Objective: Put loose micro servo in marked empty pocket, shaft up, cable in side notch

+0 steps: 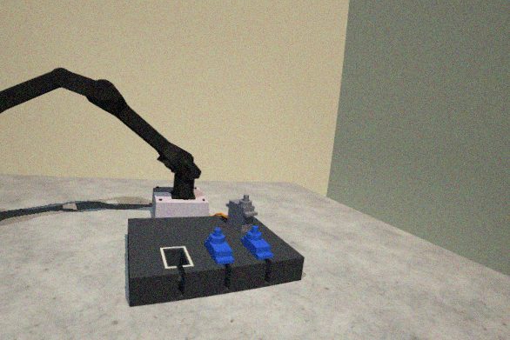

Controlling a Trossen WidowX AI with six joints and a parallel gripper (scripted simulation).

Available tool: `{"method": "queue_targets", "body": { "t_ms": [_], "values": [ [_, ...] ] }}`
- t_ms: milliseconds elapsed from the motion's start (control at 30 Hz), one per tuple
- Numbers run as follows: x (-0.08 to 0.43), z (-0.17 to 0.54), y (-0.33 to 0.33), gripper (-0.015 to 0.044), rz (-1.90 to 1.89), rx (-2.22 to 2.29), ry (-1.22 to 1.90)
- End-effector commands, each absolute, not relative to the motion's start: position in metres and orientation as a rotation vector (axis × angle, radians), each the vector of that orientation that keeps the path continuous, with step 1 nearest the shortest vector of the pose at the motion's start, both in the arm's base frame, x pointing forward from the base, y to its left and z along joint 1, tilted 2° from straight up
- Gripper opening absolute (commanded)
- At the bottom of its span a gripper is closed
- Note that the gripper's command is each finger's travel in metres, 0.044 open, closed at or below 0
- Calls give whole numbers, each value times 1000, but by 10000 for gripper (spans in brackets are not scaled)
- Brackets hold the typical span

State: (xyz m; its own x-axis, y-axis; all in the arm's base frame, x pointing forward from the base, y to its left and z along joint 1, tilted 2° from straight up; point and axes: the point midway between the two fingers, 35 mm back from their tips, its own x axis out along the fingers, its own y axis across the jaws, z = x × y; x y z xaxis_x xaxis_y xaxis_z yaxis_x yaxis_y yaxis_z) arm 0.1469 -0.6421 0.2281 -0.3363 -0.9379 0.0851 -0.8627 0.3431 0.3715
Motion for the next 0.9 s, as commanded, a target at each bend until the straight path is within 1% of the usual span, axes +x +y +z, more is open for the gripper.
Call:
{"method": "queue_targets", "body": {
  "t_ms": [0,33,233,867],
  "values": [
    [148,228,-642,426,-380,1612,-2324],
    [151,228,-641,440,-384,1621,-2318],
    [170,226,-634,440,-514,1631,-2224],
    [257,223,-590,440,-1025,1555,-1641]
  ]
}}
